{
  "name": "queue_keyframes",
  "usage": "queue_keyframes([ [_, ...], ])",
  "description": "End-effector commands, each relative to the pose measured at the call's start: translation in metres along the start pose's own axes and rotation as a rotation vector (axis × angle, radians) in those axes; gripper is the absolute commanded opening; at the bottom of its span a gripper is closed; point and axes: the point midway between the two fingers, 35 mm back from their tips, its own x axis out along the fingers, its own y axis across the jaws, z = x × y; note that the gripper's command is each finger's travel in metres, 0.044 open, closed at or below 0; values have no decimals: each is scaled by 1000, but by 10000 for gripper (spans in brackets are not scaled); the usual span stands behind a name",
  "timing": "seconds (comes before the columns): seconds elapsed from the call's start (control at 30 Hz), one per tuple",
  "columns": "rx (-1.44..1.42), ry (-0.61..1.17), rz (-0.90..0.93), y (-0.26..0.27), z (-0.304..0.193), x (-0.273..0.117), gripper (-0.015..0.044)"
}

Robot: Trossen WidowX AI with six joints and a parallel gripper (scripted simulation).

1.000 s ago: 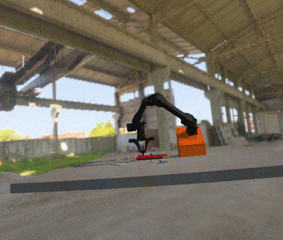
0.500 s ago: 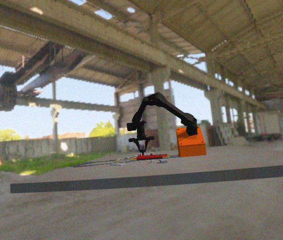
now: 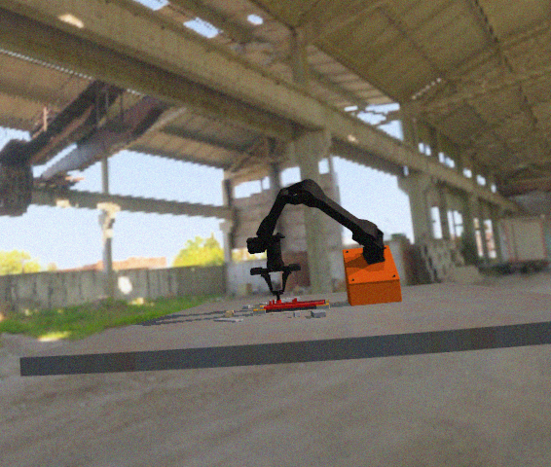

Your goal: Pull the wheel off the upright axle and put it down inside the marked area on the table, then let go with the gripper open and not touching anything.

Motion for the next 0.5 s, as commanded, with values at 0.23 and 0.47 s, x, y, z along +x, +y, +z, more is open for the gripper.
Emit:
queue_keyframes([
  [0.23,-3,-5,6,1,1,-6,0],
  [0.47,-3,-4,6,1,1,-9,0],
])
